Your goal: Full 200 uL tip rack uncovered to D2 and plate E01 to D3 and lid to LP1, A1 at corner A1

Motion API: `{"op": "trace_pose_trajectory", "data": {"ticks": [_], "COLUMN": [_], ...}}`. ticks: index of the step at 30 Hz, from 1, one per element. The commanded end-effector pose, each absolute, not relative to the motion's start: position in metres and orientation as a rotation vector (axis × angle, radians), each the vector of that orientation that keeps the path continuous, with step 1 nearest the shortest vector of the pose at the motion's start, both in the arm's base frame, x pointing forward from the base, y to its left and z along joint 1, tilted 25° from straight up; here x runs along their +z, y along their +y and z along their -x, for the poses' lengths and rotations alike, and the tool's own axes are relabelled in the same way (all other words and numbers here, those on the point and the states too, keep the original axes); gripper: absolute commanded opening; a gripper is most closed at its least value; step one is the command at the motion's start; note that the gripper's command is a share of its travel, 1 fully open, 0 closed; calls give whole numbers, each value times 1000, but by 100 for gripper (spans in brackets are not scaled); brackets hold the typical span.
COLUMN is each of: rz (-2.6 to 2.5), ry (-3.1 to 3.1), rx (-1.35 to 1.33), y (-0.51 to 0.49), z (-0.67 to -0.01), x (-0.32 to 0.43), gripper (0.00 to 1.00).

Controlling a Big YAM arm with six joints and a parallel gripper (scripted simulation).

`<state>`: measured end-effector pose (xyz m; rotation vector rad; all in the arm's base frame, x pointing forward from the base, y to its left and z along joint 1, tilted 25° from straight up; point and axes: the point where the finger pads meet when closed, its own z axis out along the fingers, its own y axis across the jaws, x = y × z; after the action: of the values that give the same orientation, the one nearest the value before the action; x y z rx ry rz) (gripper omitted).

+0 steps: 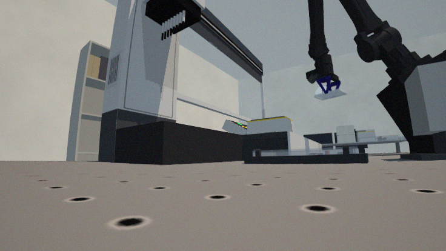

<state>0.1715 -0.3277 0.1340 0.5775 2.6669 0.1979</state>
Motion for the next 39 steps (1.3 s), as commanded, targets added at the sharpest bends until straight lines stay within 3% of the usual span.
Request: {"op": "trace_pose_trajectory", "data": {"ticks": [1, 17, 39], "rz": [-416, -50, -79], "ry": [2668, 2695, 2701], "rx": [108, 27, 57], "y": [-337, -337, -307], "z": [-175, -175, -175], "x": [149, 148, 145], "gripper": [0, 0, 0]}}
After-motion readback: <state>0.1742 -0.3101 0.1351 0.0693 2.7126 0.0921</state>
